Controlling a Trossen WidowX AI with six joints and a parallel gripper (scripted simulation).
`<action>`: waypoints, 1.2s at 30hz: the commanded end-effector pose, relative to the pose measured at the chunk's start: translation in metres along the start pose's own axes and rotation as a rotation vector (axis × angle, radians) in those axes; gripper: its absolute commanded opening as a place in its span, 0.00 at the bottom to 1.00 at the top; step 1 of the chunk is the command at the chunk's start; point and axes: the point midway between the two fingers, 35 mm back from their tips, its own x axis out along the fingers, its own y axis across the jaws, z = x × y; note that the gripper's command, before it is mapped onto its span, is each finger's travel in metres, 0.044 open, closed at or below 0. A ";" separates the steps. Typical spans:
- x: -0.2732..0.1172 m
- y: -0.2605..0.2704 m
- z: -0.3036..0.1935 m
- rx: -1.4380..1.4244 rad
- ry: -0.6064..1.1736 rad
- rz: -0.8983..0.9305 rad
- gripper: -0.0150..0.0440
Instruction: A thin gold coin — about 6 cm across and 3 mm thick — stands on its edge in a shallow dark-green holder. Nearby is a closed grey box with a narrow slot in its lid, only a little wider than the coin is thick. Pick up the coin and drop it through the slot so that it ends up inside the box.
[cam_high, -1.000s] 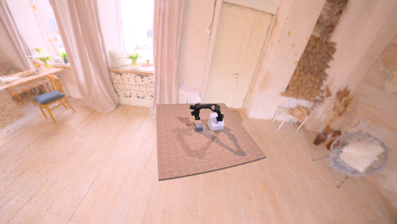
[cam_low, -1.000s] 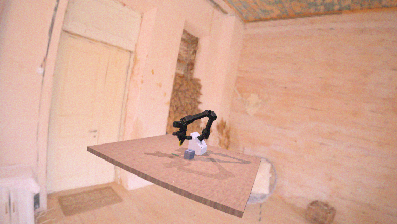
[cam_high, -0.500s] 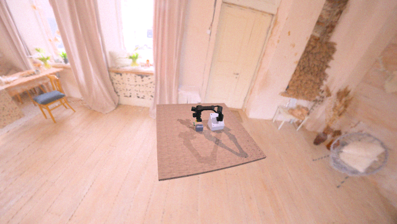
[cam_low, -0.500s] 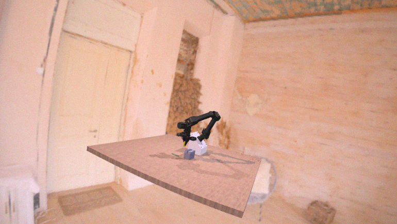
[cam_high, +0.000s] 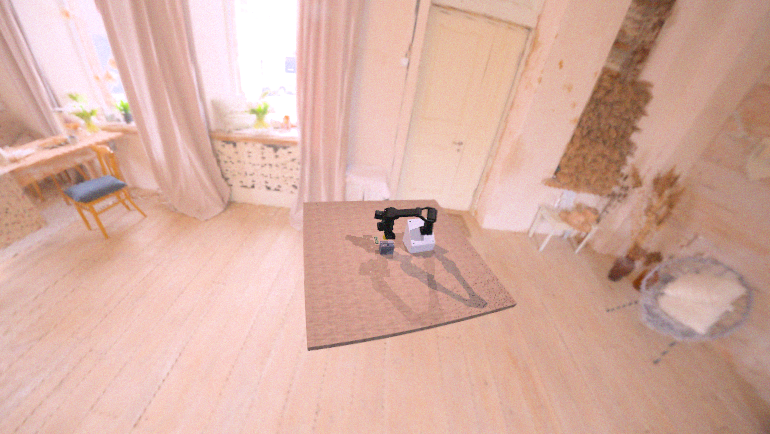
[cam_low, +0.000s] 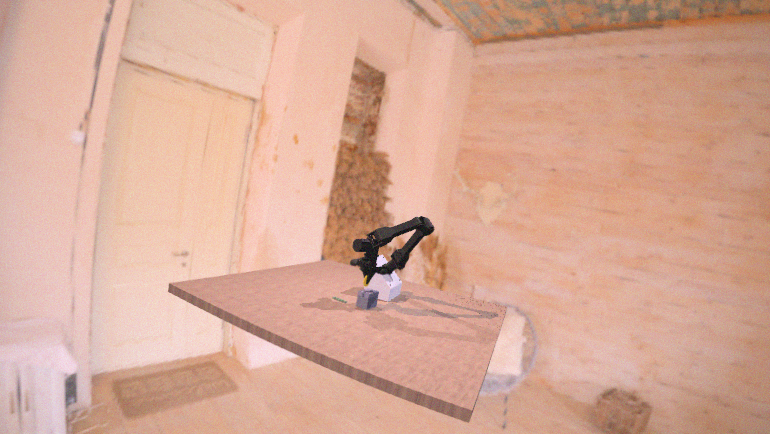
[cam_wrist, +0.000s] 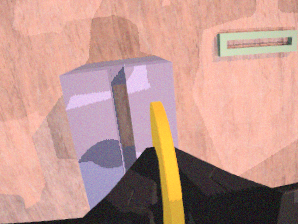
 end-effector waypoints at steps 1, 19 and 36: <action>0.000 0.010 -0.006 0.000 -0.005 0.006 0.25; 0.001 0.010 -0.007 -0.001 0.002 0.002 0.25; -0.002 0.017 -0.008 0.001 0.002 0.003 0.25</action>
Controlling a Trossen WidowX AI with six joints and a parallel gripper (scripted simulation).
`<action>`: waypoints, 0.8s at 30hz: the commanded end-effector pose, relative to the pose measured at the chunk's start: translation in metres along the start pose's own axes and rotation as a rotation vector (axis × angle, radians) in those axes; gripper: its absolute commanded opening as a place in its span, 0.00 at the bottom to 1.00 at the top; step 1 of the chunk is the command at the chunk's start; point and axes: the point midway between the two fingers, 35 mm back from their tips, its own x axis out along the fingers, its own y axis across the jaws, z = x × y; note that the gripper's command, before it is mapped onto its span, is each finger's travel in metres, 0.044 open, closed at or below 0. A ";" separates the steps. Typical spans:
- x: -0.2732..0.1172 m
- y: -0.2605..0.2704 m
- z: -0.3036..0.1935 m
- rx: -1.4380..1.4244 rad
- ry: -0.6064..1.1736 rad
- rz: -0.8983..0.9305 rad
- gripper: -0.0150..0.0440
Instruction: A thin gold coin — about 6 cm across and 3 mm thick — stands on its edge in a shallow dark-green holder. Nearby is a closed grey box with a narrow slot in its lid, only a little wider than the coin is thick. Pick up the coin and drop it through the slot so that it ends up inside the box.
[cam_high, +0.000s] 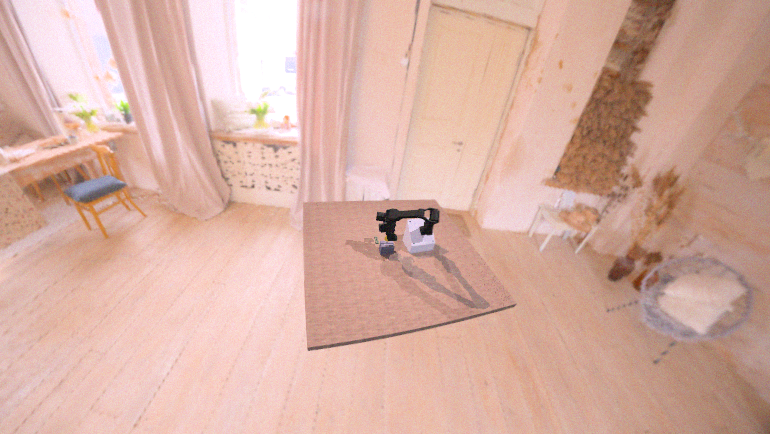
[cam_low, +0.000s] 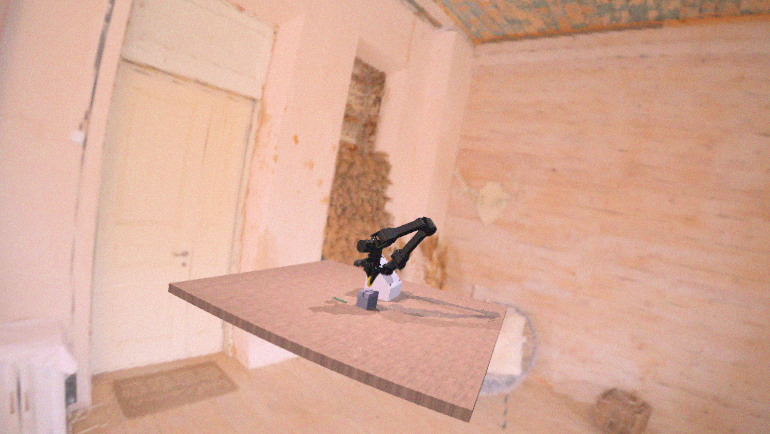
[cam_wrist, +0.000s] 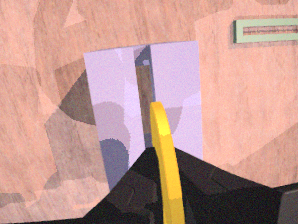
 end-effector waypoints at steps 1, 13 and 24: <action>-0.001 0.002 0.001 0.000 -0.003 0.001 0.26; 0.002 0.000 0.000 0.000 0.000 0.000 0.25; 0.008 0.000 -0.001 0.009 0.000 0.000 0.25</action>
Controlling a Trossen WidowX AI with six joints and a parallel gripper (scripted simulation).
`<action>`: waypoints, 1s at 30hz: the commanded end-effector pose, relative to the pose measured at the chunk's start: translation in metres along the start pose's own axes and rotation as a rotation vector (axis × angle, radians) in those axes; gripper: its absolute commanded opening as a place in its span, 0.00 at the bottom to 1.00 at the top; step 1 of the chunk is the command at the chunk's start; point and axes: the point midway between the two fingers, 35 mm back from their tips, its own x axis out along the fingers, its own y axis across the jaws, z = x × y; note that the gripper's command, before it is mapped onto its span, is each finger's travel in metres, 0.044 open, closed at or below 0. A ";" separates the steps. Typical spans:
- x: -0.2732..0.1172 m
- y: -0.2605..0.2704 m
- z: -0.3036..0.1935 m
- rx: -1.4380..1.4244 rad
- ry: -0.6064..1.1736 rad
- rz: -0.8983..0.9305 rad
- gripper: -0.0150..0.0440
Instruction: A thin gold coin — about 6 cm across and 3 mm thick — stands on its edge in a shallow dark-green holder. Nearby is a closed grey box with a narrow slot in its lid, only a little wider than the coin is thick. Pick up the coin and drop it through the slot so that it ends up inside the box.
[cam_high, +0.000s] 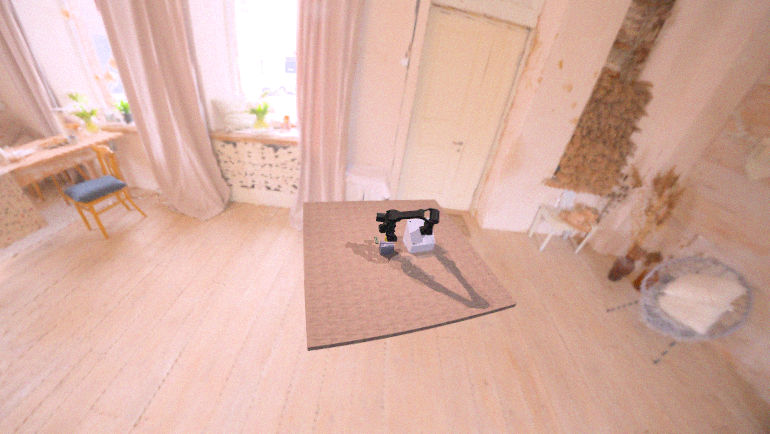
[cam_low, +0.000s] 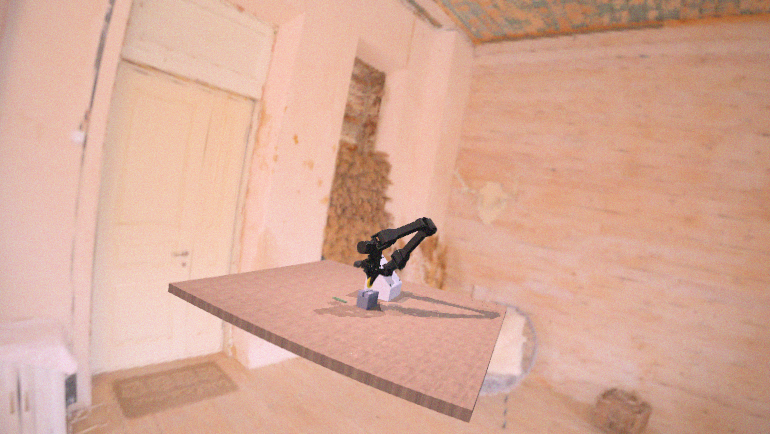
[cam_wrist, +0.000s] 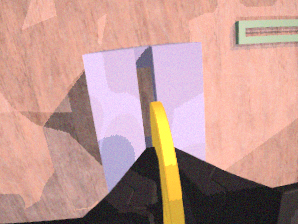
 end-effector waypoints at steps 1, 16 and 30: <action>0.003 0.000 -0.001 0.010 0.004 0.005 0.25; 0.010 0.000 -0.001 0.009 0.004 0.005 0.25; 0.015 0.000 -0.001 0.009 0.004 0.005 0.25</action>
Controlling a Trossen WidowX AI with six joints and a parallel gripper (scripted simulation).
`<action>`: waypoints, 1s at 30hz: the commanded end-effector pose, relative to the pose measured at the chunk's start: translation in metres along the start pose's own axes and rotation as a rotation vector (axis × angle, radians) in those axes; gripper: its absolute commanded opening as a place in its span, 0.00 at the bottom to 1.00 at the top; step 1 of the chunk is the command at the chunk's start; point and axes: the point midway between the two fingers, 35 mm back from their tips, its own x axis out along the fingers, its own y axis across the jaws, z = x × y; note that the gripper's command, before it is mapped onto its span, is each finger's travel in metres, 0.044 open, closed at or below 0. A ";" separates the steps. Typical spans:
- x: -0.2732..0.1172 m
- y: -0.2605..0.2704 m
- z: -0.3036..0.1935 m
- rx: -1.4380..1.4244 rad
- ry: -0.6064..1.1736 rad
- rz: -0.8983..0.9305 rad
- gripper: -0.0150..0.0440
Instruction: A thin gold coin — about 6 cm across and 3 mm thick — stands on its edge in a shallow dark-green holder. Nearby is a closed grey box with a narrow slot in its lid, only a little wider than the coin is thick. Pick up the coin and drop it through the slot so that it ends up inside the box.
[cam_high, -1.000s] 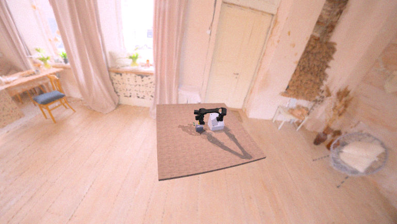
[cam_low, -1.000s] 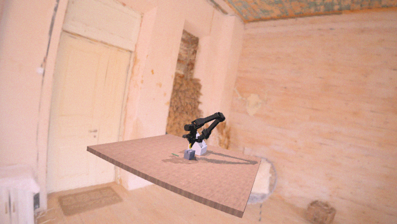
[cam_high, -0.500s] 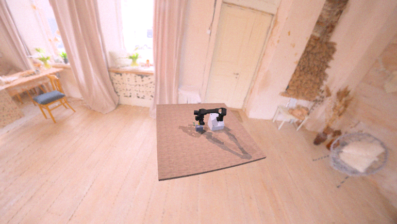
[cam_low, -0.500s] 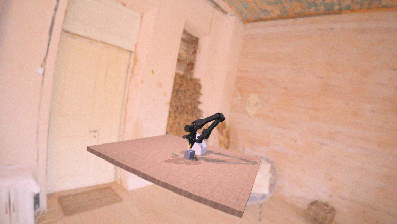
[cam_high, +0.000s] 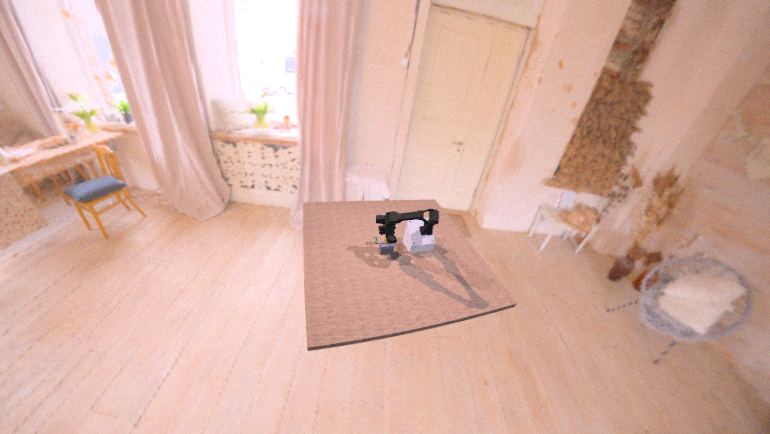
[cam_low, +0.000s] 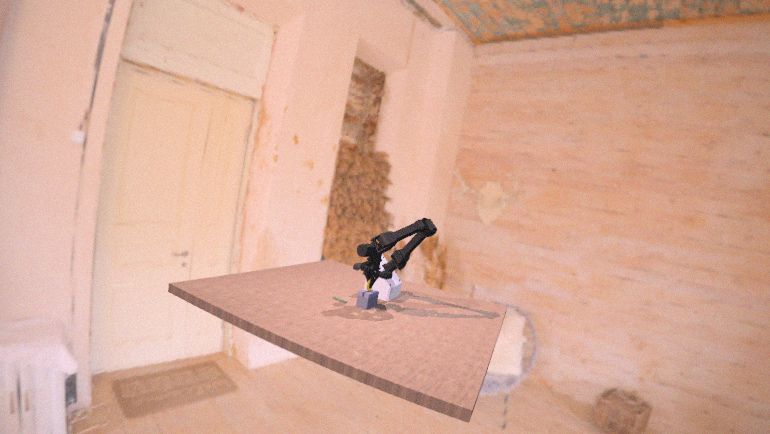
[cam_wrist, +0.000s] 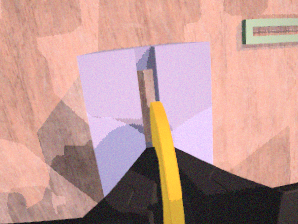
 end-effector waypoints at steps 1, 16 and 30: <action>0.000 0.000 0.000 0.000 0.000 0.000 0.30; -0.001 0.000 0.000 0.000 0.000 0.000 0.57; -0.057 -0.001 -0.004 0.012 0.007 0.008 1.00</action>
